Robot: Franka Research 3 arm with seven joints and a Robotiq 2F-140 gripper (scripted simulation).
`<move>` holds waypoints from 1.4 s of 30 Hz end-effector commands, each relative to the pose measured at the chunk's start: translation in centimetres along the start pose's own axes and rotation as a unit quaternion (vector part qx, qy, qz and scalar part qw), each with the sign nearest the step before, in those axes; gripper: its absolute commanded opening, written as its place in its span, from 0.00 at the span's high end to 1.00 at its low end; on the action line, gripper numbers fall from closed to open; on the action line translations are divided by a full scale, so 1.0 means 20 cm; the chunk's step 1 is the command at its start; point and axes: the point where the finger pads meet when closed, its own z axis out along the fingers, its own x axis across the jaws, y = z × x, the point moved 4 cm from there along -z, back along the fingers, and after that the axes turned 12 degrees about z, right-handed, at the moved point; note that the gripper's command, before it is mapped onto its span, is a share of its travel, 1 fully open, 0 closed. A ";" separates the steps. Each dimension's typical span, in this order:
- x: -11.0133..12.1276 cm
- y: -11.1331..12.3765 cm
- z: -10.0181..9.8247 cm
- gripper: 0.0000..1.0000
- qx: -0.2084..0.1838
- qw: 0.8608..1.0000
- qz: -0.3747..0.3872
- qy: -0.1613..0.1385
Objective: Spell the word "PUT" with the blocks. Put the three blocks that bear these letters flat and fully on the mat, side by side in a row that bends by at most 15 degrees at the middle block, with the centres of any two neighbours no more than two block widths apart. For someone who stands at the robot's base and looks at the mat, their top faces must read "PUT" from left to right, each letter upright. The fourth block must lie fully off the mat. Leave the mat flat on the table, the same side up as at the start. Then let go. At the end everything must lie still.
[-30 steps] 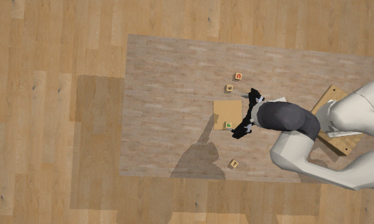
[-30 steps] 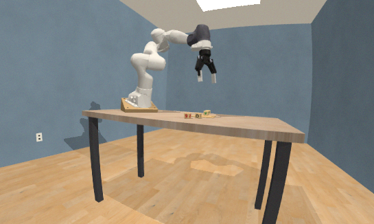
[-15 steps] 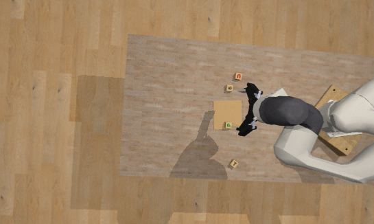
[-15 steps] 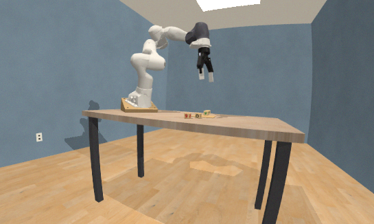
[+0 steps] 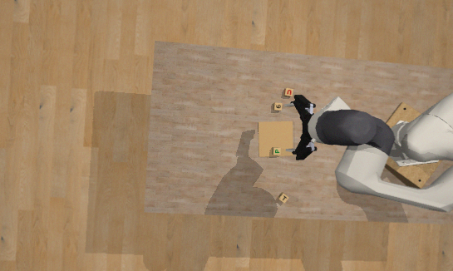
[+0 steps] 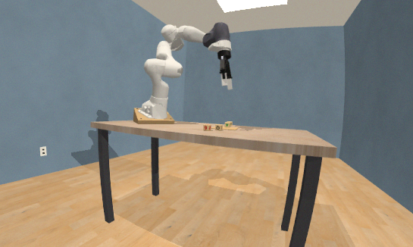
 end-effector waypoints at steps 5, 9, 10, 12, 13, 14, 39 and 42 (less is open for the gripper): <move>-0.05 0.01 -0.01 0.00 -0.003 0.995 -0.096 -0.005; -0.07 0.01 -0.01 0.00 -0.003 0.992 -0.126 -0.005; -0.08 0.01 -0.01 0.00 -0.003 0.991 -0.134 -0.005; -0.09 0.01 -0.01 0.00 -0.003 0.989 -0.149 -0.005; -0.09 0.01 -0.01 0.00 -0.003 0.988 -0.155 -0.005; -0.10 0.01 -0.01 0.00 -0.003 0.987 -0.163 -0.005; -0.23 0.01 0.00 0.00 -0.001 0.940 -0.342 -0.004; -0.24 0.01 0.00 0.00 -0.001 0.932 -0.363 -0.004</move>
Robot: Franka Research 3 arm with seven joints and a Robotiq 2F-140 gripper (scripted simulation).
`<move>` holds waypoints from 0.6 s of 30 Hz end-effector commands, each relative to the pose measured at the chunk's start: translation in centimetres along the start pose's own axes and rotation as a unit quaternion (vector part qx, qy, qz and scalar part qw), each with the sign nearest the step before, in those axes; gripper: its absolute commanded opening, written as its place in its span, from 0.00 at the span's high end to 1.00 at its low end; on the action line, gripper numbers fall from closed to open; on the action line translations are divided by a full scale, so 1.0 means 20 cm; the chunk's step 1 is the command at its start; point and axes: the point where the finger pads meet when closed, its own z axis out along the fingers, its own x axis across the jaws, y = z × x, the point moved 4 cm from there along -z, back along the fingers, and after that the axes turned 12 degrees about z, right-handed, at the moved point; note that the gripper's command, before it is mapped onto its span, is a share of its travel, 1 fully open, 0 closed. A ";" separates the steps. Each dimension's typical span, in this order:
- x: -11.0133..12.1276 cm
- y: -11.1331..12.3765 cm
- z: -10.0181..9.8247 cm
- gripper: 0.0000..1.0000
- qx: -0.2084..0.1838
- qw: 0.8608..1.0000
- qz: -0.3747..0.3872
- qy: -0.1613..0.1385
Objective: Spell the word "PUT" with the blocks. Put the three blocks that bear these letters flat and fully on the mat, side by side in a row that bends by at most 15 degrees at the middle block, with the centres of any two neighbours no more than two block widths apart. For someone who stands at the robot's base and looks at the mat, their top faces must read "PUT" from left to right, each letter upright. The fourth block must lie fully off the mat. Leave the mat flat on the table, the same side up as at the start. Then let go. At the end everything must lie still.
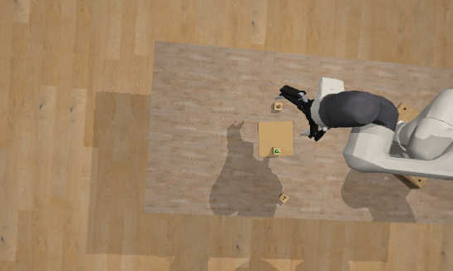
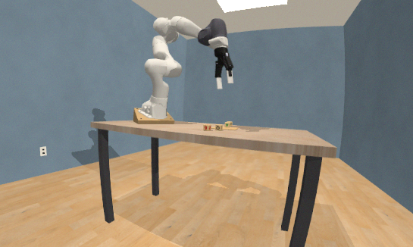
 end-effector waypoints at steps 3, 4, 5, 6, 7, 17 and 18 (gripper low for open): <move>-0.03 -0.02 0.01 0.00 0.002 0.996 -0.085 -0.004; -0.03 -0.02 0.01 0.00 0.003 0.996 -0.092 -0.003; -0.04 -0.03 0.01 0.00 0.003 0.995 -0.100 -0.003; -0.04 -0.03 0.02 0.00 0.003 0.994 -0.107 -0.003; -0.05 -0.03 0.02 0.00 0.003 0.993 -0.115 -0.003; -0.08 -0.07 0.04 0.00 0.005 0.982 -0.187 -0.001; -0.09 -0.07 0.04 0.00 0.005 0.981 -0.195 -0.001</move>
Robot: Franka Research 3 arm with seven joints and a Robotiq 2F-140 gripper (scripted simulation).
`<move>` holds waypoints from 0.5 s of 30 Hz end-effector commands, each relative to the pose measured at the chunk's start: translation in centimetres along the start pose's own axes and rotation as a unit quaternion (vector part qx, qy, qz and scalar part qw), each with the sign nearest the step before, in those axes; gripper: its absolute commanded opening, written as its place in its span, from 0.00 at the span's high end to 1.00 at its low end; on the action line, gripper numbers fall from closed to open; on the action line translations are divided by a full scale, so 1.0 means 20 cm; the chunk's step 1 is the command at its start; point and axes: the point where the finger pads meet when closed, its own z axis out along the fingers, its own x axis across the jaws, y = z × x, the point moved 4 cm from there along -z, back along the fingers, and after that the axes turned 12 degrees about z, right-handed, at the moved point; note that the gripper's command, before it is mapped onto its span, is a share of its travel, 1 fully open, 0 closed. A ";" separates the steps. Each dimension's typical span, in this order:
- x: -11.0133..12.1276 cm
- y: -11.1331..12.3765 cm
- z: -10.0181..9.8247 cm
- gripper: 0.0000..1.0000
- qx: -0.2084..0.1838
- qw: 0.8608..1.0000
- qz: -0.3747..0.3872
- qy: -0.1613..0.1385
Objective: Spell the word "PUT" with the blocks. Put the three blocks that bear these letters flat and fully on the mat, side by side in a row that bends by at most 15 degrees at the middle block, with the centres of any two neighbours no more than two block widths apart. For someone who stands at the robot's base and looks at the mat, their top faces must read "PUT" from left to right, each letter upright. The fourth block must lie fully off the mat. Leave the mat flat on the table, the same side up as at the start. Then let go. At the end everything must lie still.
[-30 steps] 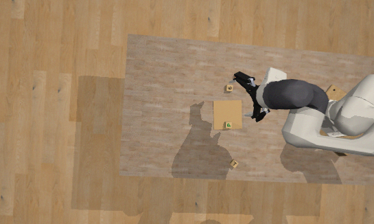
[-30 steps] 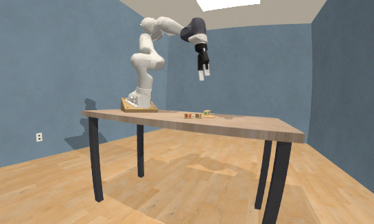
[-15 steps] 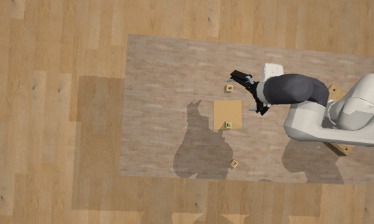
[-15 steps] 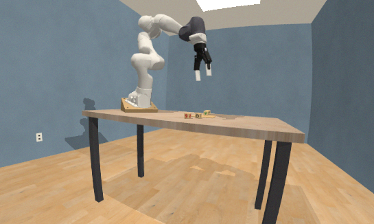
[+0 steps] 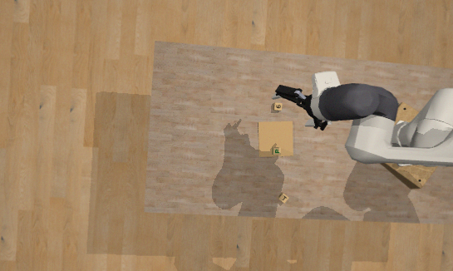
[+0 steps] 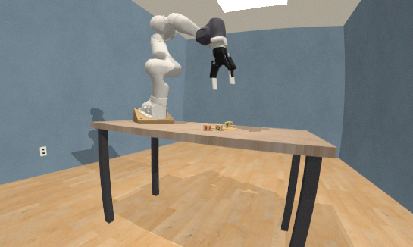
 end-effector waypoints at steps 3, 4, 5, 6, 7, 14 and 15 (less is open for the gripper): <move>-0.02 -0.03 0.02 0.00 0.004 0.996 -0.084 -0.002; -0.02 -0.03 0.02 0.00 0.004 0.996 -0.092 -0.002; -0.02 -0.04 0.02 0.00 0.004 0.995 -0.099 -0.001; -0.03 -0.04 0.03 0.00 0.004 0.994 -0.107 -0.001; -0.03 -0.04 0.03 0.00 0.004 0.993 -0.115 -0.001; -0.04 -0.07 0.05 0.00 0.006 0.986 -0.165 0.001; -0.05 -0.07 0.05 0.00 0.006 0.985 -0.172 0.002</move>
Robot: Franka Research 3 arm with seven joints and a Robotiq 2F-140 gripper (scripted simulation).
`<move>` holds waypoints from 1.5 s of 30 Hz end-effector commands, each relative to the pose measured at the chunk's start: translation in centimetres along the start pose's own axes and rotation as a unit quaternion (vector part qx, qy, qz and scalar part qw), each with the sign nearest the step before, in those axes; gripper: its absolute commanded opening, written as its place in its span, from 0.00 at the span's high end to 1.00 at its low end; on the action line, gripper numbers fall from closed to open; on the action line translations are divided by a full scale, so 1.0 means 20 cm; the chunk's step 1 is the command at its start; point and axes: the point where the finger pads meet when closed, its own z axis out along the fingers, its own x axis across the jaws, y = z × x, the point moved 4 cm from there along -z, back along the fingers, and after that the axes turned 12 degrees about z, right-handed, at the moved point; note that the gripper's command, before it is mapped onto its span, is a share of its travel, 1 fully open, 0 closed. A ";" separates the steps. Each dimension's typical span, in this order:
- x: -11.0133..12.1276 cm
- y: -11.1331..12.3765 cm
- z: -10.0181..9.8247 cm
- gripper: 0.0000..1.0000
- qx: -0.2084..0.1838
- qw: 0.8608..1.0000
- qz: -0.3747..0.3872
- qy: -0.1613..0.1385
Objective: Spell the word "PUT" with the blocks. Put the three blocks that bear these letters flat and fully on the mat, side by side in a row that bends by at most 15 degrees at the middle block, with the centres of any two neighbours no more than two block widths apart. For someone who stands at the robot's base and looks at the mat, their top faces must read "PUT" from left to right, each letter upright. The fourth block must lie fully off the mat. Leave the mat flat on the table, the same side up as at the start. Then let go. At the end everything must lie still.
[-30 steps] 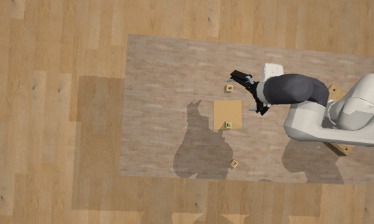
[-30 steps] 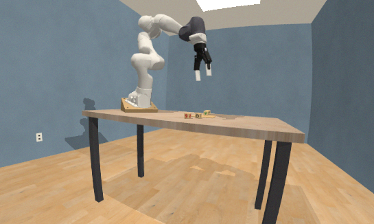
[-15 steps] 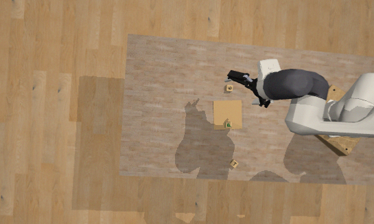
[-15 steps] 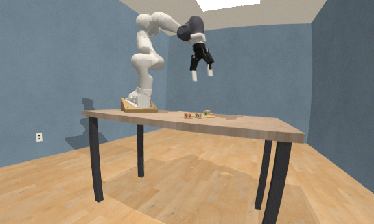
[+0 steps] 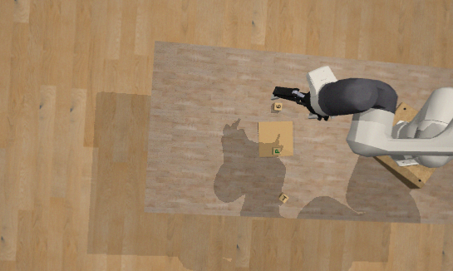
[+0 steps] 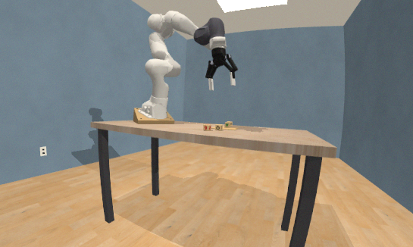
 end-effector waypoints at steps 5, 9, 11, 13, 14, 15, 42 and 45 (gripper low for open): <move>-0.01 -0.04 0.03 0.00 0.004 0.995 -0.099 0.001; -0.02 -0.06 0.04 0.00 0.005 0.992 -0.129 0.002; -0.02 -0.06 0.05 0.00 0.005 0.990 -0.144 0.003; -0.02 -0.07 0.05 0.00 0.005 0.988 -0.152 0.003; -0.02 -0.07 0.05 0.00 0.005 0.988 -0.152 0.003; -0.02 -0.08 0.06 0.00 0.006 0.985 -0.171 0.004; -0.03 -0.19 0.16 0.00 0.007 0.931 -0.364 0.017; -0.03 -0.20 0.17 0.00 0.007 0.923 -0.385 0.019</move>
